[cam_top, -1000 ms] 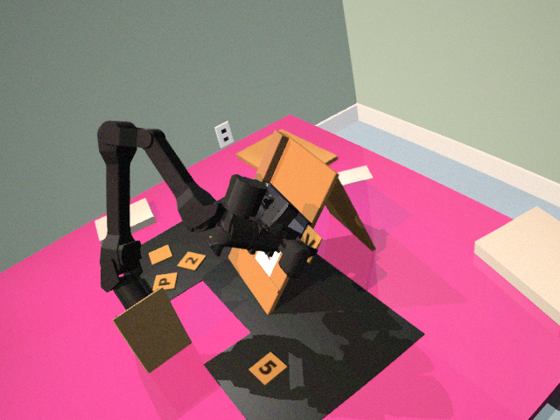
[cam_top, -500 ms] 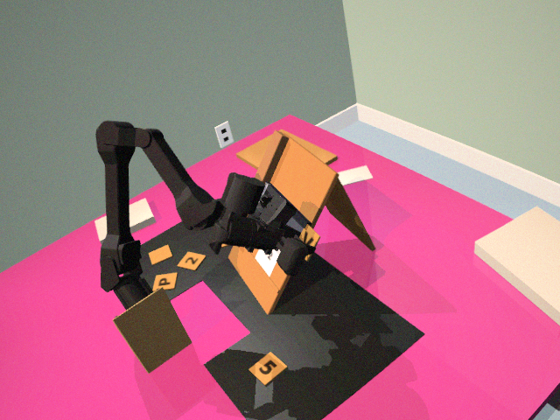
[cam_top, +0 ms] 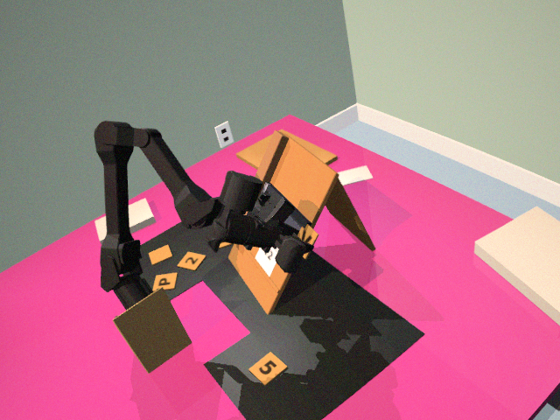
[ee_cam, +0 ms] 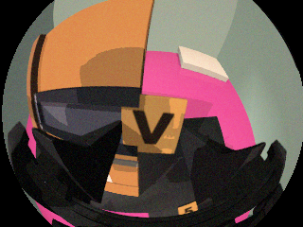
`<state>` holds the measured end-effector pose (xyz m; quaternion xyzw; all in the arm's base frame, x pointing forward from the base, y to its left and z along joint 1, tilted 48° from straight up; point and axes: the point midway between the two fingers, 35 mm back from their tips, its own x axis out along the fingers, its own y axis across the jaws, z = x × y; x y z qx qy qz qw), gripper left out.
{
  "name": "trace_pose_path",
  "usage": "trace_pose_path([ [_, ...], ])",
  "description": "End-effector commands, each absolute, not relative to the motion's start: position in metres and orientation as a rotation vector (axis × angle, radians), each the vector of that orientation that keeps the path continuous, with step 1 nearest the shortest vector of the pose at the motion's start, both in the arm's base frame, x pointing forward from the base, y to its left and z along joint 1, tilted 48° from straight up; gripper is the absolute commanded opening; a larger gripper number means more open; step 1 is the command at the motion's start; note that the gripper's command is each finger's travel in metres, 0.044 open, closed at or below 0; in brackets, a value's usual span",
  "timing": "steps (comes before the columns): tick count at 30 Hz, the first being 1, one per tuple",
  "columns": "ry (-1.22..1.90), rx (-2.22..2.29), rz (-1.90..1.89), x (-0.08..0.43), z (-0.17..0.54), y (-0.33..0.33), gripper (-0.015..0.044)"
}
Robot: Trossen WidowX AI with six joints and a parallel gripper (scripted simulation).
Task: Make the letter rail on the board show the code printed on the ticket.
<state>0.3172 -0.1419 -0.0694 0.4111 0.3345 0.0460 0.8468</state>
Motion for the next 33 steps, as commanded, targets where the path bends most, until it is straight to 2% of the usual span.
trace_pose_path([
  [1,0.702,0.864,0.092,0.318,-0.066,-0.142,0.0],
  [33,0.703,0.865,0.092,0.321,-0.055,-0.131,0.0],
])
